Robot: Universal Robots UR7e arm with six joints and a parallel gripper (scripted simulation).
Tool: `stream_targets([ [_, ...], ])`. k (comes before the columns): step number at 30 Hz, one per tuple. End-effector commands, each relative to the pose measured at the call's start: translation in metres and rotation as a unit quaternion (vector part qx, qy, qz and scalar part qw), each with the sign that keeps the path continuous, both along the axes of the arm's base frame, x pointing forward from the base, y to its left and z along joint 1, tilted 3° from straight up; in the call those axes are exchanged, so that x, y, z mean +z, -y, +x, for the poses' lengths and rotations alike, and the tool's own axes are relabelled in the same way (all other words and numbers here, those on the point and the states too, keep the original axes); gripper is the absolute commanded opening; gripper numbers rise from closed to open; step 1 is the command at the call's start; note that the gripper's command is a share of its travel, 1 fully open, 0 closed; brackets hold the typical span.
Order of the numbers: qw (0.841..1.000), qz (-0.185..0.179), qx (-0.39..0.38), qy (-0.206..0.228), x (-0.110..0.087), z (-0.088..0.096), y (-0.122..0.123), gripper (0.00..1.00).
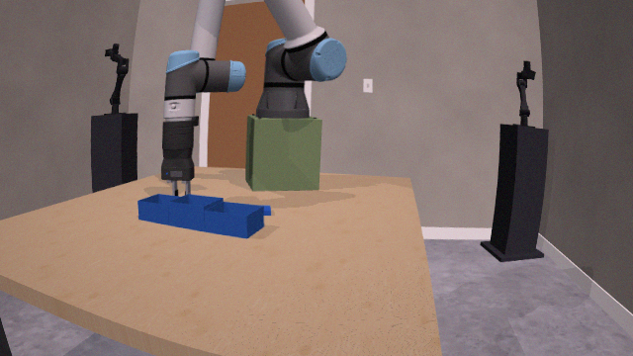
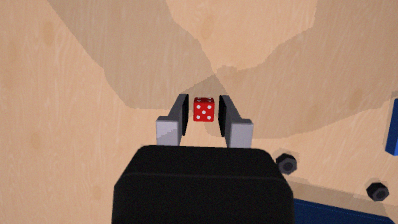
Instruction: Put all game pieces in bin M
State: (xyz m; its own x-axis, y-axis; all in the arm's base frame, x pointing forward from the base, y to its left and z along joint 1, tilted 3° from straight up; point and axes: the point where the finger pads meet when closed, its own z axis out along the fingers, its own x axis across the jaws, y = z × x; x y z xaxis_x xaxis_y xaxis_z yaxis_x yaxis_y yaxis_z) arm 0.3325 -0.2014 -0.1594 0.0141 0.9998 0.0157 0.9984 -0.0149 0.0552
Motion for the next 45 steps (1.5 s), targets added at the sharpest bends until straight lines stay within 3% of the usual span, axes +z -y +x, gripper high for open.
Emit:
stream_targets([
  [1,1.000,0.000,0.000,0.000,0.000,0.000,0.000,0.34],
  [30,1.000,0.000,0.000,0.000,0.000,0.000,0.000,0.34],
  [45,1.000,-0.001,0.000,0.001,0.043,-0.002,0.001,0.34],
])
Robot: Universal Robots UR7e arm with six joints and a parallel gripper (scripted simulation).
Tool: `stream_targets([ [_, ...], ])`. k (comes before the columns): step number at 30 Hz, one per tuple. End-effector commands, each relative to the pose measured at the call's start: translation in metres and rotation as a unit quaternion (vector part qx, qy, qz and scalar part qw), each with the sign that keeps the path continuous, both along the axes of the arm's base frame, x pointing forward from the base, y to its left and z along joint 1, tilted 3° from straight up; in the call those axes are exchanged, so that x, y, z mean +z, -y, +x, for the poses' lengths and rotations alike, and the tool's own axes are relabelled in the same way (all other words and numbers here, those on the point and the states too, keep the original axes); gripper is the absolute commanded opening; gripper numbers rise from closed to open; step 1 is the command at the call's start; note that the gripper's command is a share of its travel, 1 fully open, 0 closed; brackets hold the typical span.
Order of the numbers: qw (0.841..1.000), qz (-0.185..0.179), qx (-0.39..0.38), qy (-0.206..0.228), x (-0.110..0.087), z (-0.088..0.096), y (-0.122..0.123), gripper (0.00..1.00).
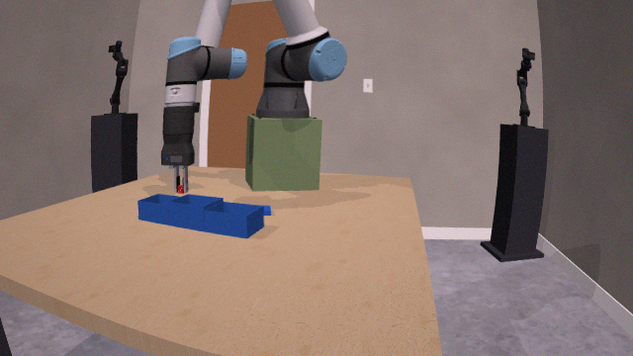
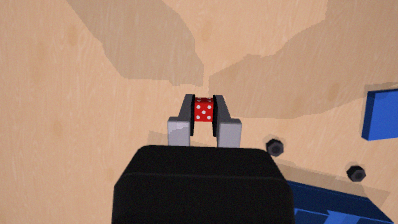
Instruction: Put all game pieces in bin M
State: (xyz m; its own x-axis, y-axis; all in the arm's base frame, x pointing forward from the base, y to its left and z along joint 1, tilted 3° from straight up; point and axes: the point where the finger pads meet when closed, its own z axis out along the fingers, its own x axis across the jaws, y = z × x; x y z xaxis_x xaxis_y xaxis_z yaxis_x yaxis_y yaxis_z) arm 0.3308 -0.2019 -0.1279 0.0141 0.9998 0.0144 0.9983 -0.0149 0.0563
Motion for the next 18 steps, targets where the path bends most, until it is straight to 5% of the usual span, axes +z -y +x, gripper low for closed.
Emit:
stream_targets([
  [1,1.000,0.000,0.000,0.000,0.015,-0.001,0.001,0.34],
  [5,1.000,0.000,0.000,0.000,0.029,-0.001,0.001,0.34],
  [18,1.000,0.000,0.000,0.000,0.029,-0.001,0.001,0.34],
])
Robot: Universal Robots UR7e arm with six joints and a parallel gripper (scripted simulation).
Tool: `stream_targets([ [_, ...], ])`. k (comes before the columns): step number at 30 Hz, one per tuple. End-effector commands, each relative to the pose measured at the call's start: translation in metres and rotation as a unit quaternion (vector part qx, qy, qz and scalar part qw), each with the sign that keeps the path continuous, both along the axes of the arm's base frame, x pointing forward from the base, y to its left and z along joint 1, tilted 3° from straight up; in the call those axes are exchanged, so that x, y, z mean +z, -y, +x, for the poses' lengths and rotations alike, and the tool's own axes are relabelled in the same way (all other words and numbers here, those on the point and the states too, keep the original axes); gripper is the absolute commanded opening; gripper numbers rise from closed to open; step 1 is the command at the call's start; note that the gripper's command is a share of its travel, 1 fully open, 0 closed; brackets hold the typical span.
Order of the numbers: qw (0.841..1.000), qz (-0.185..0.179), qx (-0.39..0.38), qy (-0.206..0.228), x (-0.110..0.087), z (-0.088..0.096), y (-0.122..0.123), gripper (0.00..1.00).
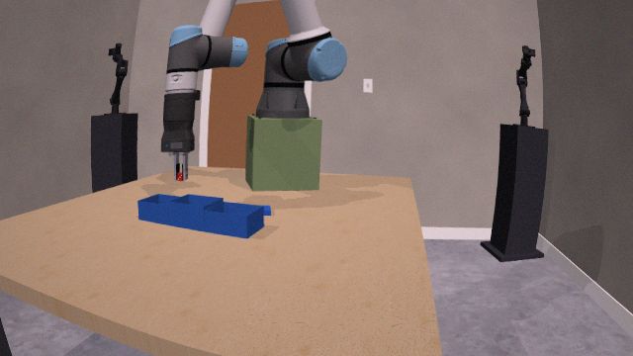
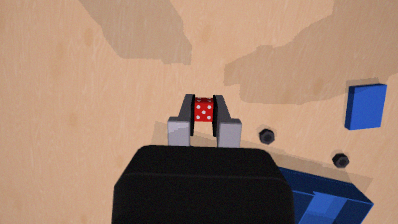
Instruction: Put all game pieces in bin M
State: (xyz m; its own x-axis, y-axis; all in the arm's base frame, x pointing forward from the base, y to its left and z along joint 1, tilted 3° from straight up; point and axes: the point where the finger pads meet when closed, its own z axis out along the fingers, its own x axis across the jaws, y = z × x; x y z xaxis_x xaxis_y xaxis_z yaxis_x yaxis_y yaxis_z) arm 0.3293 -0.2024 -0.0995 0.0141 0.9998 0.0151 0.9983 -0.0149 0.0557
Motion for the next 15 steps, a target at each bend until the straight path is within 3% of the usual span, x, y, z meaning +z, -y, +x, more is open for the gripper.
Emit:
stream_targets([
  [1,1.000,0.000,0.000,0.000,0.000,0.000,0.000,0.34],
  [10,1.000,0.000,0.000,0.000,0.007,0.000,0.000,0.34],
  [15,1.000,0.000,0.000,0.000,0.008,0.018,0.001,0.34],
])
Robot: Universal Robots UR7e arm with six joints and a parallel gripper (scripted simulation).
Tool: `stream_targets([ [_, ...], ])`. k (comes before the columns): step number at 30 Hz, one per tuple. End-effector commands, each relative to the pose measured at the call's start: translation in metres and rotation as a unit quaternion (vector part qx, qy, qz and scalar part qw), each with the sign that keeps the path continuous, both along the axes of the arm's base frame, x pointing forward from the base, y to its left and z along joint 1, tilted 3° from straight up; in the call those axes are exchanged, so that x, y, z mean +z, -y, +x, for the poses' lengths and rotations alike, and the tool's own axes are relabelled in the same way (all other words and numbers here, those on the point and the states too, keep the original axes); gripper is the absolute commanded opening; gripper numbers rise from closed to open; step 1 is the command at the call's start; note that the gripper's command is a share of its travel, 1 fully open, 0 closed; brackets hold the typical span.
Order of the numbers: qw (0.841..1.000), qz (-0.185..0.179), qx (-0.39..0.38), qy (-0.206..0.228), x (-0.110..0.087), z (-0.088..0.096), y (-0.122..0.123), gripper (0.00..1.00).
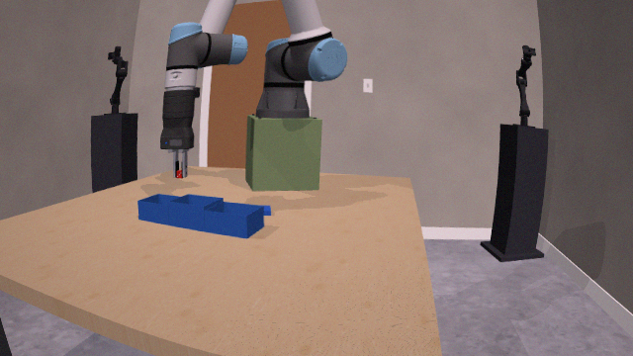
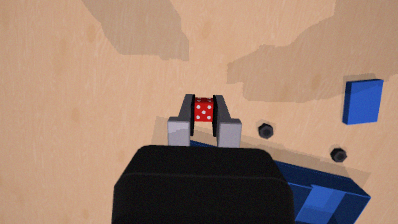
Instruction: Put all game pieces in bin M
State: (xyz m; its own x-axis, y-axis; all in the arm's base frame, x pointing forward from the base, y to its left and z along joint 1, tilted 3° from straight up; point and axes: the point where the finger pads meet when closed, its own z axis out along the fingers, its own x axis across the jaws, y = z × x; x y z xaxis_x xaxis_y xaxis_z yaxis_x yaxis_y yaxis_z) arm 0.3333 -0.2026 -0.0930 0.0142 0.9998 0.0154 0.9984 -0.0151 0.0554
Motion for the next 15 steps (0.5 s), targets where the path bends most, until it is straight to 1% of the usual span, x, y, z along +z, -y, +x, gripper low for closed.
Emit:
stream_targets([
  [1,1.000,0.000,0.000,0.000,0.002,0.020,0.002,0.34],
  [2,1.000,0.000,0.000,0.000,0.002,0.020,0.002,0.34],
  [5,0.997,-0.005,0.075,0.002,0.003,0.038,0.003,0.34],
  [9,0.991,-0.008,0.132,0.003,0.004,0.062,0.004,0.34],
  [13,0.981,-0.012,0.192,0.004,0.005,0.086,0.005,0.34],
  [15,0.981,-0.012,0.192,0.004,0.005,0.086,0.005,0.34],
])
